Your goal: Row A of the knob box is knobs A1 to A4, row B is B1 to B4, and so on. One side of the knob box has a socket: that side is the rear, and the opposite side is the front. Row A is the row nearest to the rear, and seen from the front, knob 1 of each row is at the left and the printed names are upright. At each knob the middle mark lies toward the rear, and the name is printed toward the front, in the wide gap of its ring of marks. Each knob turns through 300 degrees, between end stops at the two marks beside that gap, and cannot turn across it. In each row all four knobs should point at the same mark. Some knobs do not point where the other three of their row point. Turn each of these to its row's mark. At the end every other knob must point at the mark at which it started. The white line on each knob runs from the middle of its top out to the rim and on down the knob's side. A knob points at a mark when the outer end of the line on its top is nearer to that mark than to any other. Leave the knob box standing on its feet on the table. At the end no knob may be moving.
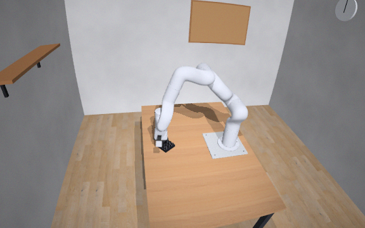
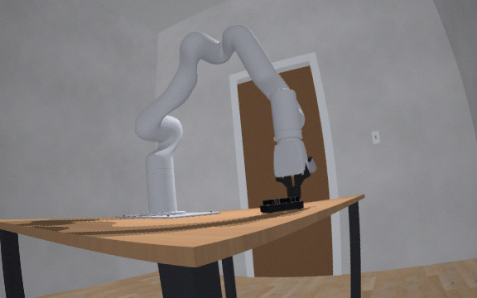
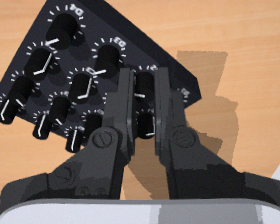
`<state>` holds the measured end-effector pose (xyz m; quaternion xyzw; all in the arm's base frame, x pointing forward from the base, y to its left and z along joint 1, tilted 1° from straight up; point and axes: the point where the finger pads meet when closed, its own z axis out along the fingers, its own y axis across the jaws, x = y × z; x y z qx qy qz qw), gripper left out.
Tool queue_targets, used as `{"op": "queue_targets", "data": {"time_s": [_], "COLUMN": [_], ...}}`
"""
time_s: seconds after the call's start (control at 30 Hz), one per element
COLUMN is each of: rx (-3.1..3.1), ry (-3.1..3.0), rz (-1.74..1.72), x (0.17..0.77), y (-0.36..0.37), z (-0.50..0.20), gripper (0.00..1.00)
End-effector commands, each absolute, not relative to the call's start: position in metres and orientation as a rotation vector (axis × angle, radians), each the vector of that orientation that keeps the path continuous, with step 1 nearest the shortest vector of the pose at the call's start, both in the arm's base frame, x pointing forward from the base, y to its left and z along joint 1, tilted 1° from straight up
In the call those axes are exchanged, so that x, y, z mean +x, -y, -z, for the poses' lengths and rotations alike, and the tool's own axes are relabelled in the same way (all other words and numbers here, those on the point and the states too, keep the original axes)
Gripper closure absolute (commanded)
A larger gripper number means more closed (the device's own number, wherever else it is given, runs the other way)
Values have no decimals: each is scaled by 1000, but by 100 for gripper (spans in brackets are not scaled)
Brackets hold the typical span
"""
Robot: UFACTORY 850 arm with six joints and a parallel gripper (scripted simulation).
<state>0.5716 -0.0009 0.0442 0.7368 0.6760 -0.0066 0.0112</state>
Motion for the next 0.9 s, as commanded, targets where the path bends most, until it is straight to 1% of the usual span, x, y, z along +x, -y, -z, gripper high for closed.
{"op": "queue_targets", "data": {"time_s": [0.0, 0.4, 0.87], "rx": [2196, 1868, 1691], "ry": [-2231, -2512, -2635], "rz": [6, 8, 9], "x": [573, 573, 573], "y": [1, 1, 1], "z": [-45, -45, -45], "gripper": [92, 92, 92]}}
